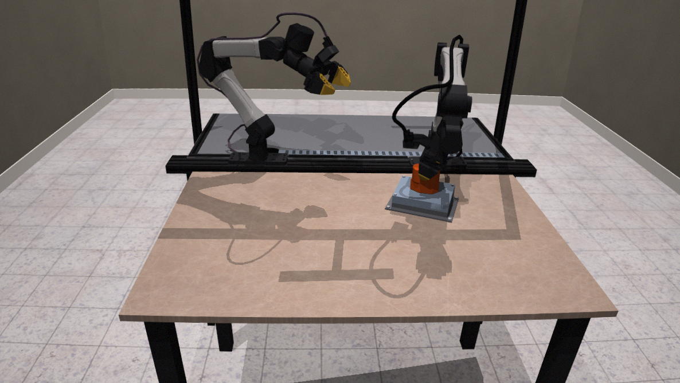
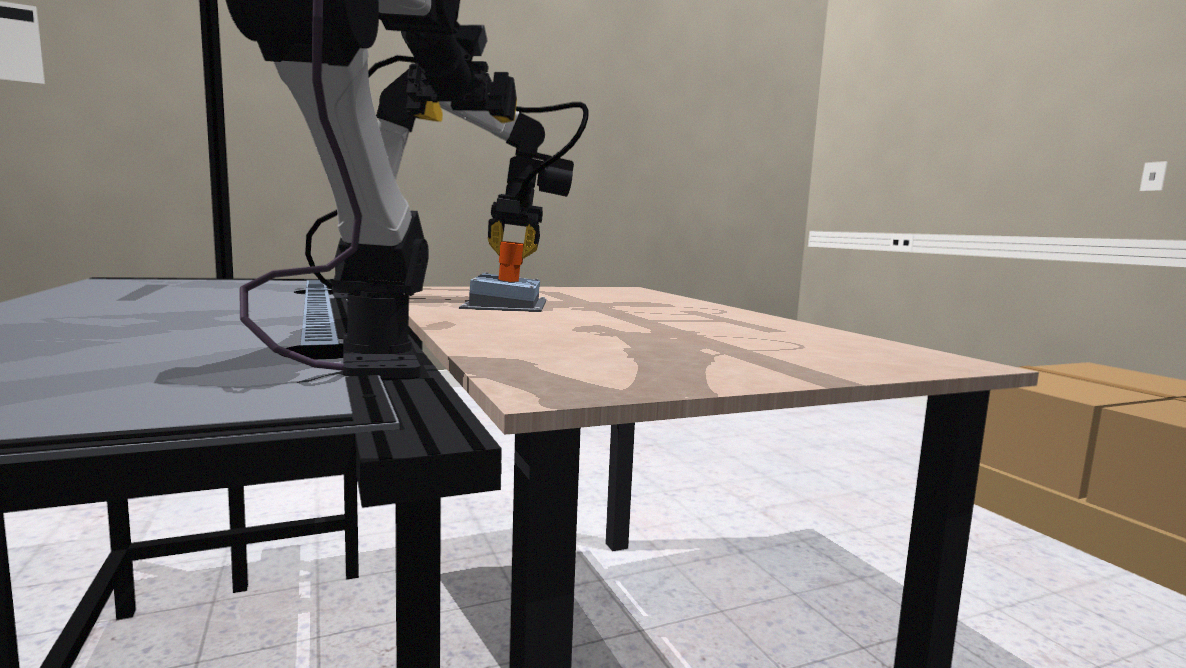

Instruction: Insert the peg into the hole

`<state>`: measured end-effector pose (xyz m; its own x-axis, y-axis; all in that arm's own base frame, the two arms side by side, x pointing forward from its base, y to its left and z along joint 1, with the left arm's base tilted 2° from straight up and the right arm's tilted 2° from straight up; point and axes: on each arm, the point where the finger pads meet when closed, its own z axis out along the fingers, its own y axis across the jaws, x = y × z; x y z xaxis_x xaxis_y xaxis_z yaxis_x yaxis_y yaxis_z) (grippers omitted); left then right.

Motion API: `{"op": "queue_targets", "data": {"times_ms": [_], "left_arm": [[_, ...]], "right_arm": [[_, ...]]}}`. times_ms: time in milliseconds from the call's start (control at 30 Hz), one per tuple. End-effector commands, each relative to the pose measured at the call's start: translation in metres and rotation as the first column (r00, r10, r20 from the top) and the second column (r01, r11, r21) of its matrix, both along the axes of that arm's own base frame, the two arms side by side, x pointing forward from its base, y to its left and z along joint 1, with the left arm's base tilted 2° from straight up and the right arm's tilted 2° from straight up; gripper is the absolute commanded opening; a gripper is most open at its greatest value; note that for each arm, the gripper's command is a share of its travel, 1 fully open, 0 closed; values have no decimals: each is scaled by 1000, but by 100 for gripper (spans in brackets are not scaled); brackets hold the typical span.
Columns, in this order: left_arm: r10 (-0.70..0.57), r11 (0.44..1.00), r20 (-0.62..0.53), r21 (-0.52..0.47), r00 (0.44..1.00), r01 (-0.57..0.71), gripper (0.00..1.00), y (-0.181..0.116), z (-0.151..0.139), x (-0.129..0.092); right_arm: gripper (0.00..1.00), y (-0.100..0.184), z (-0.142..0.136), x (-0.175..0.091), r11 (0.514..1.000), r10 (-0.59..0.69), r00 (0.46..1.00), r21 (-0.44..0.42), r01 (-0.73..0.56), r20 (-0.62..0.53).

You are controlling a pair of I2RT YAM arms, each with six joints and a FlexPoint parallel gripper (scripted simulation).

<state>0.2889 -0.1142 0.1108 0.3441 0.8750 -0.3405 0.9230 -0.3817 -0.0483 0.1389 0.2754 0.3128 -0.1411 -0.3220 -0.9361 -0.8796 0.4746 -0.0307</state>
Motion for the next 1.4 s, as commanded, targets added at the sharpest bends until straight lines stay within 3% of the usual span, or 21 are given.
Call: {"op": "queue_targets", "data": {"times_ms": [0,333,800,967,1367], "left_arm": [[1,1000,34,-8,999,0,33,3,11,-4],[-1,1000,24,4,1000,1,33,5,-4,-1],[3,1000,-10,4,1000,-3,33,1,5,-1],[6,1000,37,-12,999,-6,33,0,18,0],[4,1000,29,-9,1000,-4,33,0,8,-3]], "right_arm": [[100,-1,12,-3,999,8,1000,31,-8,11],[100,-1,12,-3,999,8,1000,31,-8,11],[100,-1,12,-3,999,8,1000,31,-8,11],[100,-1,12,-3,999,8,1000,31,-8,11],[100,-1,12,-3,999,8,1000,31,-8,11]]}}
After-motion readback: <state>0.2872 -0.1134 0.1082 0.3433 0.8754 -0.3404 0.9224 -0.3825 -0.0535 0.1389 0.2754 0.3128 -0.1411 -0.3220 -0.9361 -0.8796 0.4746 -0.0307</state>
